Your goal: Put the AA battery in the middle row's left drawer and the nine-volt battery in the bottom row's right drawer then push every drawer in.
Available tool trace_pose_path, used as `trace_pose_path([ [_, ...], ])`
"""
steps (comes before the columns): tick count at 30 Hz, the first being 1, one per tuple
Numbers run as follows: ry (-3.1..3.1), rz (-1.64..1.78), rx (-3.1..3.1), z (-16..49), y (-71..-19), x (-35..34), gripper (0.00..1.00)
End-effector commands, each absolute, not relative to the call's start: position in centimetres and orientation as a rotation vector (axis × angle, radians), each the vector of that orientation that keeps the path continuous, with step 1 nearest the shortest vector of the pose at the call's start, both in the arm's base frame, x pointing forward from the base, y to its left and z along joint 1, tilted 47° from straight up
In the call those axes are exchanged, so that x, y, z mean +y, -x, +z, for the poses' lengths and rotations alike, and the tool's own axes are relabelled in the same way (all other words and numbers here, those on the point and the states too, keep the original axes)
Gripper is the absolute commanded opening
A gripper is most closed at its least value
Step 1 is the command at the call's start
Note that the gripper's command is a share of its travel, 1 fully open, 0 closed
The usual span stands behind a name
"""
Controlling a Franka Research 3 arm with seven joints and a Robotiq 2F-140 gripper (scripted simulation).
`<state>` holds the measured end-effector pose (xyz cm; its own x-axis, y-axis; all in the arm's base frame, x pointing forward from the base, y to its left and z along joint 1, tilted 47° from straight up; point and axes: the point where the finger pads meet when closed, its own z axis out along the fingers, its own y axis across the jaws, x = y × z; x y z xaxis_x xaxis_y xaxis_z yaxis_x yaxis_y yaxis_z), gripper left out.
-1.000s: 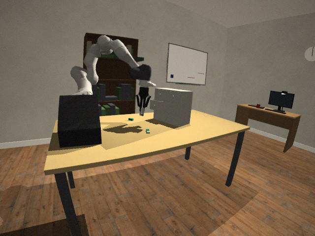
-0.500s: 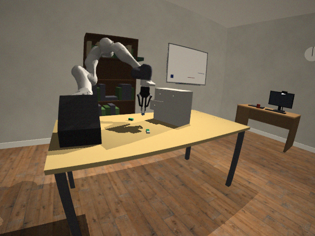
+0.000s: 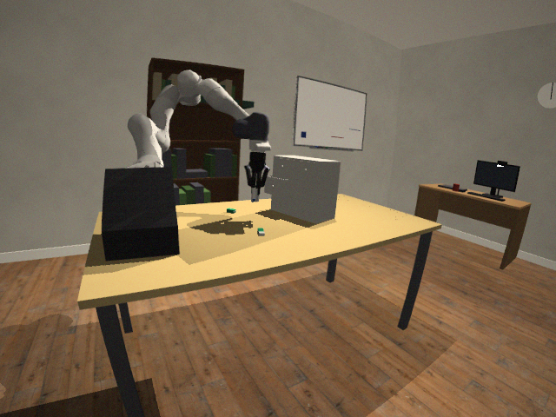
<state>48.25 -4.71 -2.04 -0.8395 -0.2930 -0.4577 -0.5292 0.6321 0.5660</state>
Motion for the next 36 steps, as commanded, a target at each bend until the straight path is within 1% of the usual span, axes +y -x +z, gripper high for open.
trace_pose_path([
  [1, 0.399, 1.101, 2.63, -1.6, -48.7, -4.6, 0.06],
  [9, 0.198, 1.133, 2.688, -1.1, -49.5, -4.5, 0.06],
  [23, 0.166, 1.142, 2.698, -0.6, -49.5, -5.0, 0.06],
  [36, 0.166, 1.142, 2.698, 3.0, -48.7, -8.8, 0.06],
])
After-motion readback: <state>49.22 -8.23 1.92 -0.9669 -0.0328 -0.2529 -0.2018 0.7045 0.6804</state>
